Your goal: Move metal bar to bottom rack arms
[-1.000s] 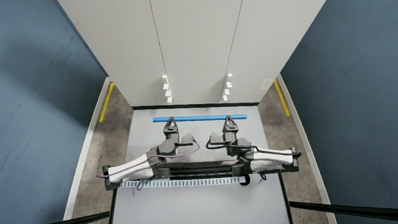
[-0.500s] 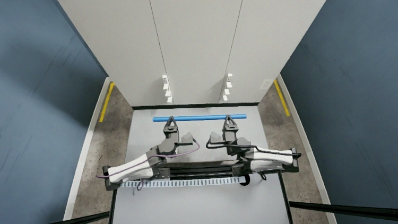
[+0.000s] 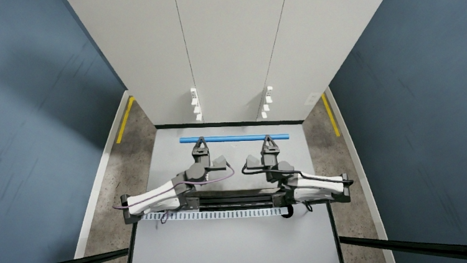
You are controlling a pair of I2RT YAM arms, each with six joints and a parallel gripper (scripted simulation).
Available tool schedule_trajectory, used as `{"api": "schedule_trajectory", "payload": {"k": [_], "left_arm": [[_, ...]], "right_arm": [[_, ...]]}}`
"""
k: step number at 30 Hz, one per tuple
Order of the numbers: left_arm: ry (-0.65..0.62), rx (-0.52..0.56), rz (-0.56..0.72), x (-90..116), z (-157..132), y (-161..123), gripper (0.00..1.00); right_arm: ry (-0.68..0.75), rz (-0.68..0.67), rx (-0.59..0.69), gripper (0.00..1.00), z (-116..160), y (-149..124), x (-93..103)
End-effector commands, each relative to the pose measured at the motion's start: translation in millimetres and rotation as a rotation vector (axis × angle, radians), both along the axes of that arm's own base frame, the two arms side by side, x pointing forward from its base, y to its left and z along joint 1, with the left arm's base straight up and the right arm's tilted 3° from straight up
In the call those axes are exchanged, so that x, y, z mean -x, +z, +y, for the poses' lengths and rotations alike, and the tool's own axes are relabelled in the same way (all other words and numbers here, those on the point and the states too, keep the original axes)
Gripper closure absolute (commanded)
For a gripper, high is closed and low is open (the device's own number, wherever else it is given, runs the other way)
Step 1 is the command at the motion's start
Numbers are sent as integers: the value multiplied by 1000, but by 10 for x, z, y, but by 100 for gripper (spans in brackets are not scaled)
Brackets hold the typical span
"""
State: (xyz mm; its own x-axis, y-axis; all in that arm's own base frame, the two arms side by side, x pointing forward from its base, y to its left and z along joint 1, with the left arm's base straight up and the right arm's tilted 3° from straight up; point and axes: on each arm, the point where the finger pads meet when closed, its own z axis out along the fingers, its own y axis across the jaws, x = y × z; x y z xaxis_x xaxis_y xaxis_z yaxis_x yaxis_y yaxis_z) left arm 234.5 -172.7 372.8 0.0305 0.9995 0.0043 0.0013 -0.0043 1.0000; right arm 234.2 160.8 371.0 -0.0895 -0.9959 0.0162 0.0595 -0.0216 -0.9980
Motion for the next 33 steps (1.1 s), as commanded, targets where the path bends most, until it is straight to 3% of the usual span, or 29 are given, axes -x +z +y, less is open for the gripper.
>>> {"api": "schedule_trajectory", "payload": {"k": [1, 33], "left_arm": [[-4, 18, -10, -18, 6, -70, 100], [-4, 18, -10, -8, 7, -529, 100]], "right_arm": [[6, -3, -13, 100, 5, -71, -15], [6, -3, -13, 100, -3, -537, -27]]}}
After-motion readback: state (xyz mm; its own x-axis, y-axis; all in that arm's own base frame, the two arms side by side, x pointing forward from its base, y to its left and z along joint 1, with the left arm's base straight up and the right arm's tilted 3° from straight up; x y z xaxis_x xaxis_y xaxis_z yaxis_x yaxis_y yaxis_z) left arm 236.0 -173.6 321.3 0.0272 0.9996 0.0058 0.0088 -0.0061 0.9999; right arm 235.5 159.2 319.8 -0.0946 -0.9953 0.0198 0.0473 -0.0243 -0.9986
